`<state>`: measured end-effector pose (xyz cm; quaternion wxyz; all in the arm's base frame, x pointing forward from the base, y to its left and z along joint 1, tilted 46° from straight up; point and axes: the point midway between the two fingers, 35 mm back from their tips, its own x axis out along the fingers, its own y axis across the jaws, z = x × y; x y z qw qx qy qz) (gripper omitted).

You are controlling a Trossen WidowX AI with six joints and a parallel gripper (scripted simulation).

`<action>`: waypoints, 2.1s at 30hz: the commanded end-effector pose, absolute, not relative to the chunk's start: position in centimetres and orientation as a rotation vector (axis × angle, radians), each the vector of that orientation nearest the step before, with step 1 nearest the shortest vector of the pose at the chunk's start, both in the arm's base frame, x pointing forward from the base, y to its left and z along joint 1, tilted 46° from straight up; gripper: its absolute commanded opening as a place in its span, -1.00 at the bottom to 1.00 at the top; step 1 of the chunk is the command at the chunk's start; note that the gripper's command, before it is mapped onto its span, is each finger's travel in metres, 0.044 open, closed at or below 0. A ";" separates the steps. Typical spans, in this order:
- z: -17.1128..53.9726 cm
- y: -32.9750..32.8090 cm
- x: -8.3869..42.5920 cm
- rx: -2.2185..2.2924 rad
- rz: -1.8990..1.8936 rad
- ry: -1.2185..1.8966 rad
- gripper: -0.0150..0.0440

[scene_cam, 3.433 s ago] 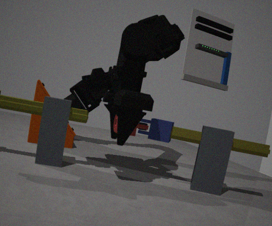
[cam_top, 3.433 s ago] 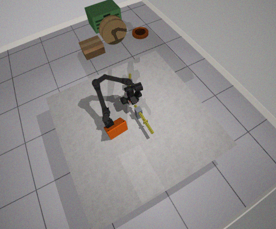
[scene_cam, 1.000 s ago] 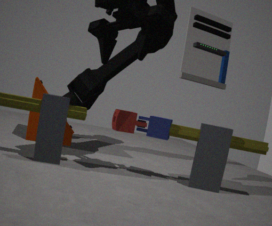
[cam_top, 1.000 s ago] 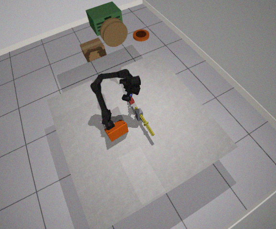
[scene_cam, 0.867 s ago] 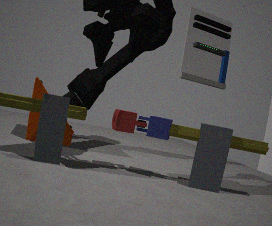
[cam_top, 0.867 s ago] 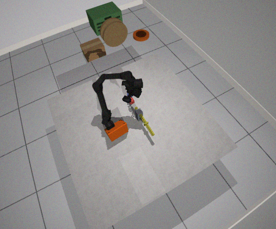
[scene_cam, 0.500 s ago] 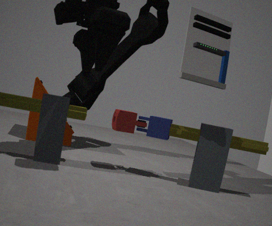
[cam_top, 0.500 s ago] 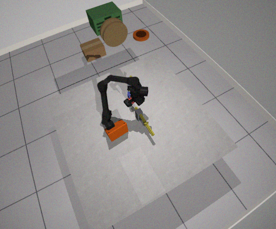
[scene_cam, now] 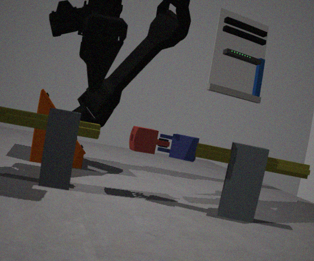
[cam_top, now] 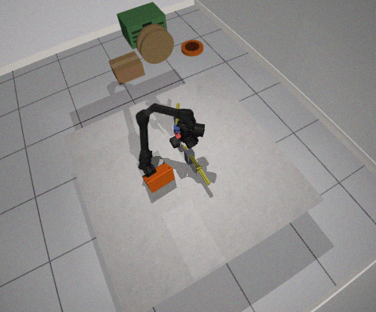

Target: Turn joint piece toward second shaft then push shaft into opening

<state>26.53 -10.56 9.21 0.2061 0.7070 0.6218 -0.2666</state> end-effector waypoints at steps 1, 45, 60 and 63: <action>8.5 -11.5 26.7 1.915 -0.677 1.730 1.00; -6.7 -26.4 23.3 0.751 0.474 1.475 1.00; -7.5 -26.0 23.4 0.878 0.360 1.541 1.00; -7.9 -25.7 23.5 0.956 0.286 1.579 1.00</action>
